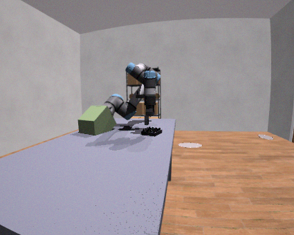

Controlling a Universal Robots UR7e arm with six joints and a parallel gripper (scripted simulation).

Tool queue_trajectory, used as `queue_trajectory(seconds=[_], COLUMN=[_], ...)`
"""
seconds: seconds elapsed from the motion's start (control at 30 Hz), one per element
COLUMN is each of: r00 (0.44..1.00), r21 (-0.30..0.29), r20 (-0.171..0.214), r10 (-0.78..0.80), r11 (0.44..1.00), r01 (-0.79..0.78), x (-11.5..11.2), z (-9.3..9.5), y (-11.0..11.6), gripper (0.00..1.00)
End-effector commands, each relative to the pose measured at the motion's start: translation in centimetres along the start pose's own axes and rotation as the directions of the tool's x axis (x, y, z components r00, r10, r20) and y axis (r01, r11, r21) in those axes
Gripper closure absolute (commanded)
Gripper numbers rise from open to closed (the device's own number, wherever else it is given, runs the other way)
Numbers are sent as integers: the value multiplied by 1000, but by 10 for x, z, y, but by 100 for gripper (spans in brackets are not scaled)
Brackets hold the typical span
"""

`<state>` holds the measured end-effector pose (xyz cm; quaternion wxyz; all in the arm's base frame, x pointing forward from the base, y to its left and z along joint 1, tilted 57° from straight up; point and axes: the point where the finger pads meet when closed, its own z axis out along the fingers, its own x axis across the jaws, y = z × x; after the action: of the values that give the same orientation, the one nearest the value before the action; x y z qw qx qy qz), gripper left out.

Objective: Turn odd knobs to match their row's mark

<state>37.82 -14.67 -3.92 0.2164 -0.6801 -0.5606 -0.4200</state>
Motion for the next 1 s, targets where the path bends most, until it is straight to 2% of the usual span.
queue_trajectory(seconds=[0.0, 0.2, 0.43, 0.5, 0.77, 0.97], r00=[996, 966, 886, 886, 728, 590], r21=[-2, -2, -2, -2, -2, -2], r20=[-2, -2, -1, -1, -1, 0], r10=[-84, -259, -465, -465, -685, -807], r11=[996, 966, 886, 886, 728, 590], r01=[84, 259, 465, 465, 685, 807], x=[-1, -2, -3, -3, -3, -3], z=[-1, -2, -4, -4, -6, -7], y=[0, 1, 2, 2, 6, 9], gripper=[54, 54, 54, 54, 54, 54])
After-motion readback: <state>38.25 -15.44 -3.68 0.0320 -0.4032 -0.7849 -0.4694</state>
